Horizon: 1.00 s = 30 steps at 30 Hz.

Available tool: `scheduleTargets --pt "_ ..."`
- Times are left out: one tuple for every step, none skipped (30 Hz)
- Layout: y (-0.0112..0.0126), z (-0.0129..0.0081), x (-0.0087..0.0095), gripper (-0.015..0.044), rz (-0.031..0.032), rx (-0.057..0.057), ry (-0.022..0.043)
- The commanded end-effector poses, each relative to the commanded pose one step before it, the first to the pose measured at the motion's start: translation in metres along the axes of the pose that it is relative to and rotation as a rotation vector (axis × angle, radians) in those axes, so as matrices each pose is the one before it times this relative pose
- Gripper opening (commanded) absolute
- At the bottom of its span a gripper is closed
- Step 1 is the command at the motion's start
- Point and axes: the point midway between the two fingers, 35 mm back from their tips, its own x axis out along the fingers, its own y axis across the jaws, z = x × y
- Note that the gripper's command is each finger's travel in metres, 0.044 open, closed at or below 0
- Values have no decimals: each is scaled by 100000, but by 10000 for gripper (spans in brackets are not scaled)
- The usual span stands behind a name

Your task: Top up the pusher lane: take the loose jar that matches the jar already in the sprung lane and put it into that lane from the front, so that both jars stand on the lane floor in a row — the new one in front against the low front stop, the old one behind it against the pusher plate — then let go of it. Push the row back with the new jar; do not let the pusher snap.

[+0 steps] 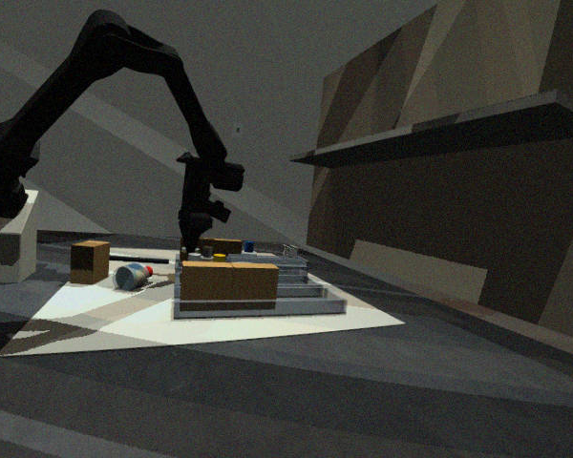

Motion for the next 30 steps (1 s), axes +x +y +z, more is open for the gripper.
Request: scheduleTargets --pt "-182 776 11 0 -357 1697 -2204" --pt "0 1 34 0 -1 0 0" --pt "0 1 34 0 -1 0 0" --pt "0 -1 34 0 -1 0 0" --pt "0 -1 34 0 -1 0 0" --pt "0 -1 34 0 -1 0 0" --pt "-2 -1 34 0 -1 0 0" --pt "-2 -1 34 0 -1 0 0" --pt "-2 -1 34 0 -1 0 0" --pt "-2 -1 34 0 -1 0 0" --pt "-2 -1 34 0 -1 0 0" --pt "-2 -1 34 0 -1 0 0" --pt "-2 -1 34 0 -1 0 0" --pt "-2 -1 34 0 -1 0 0" --pt "-2 -1 34 0 -1 0 0" --pt "-2 -1 34 0 -1 0 0" --pt "-2 -1 34 0 -1 0 0" --pt "-2 -1 34 0 -1 0 0" --pt "-2 -1 34 0 -2 0 0" --pt "-2 -1 34 0 -2 0 0" --pt "-2 -1 34 0 -2 0 0" --pt "-2 -1 34 0 -2 0 0" --pt "-2 -1 34 0 -2 0 0" --pt "-2 -8 33 0 -2 0 0" --pt "-2 -8 33 0 -2 0 0" --pt "-2 -8 33 0 -2 0 0" --pt "-6 -8 32 0 -2 0 0" --pt "-6 -8 32 0 -2 0 0" --pt "-6 -8 32 0 -2 0 0" --pt "-6 -8 32 0 -2 0 0"
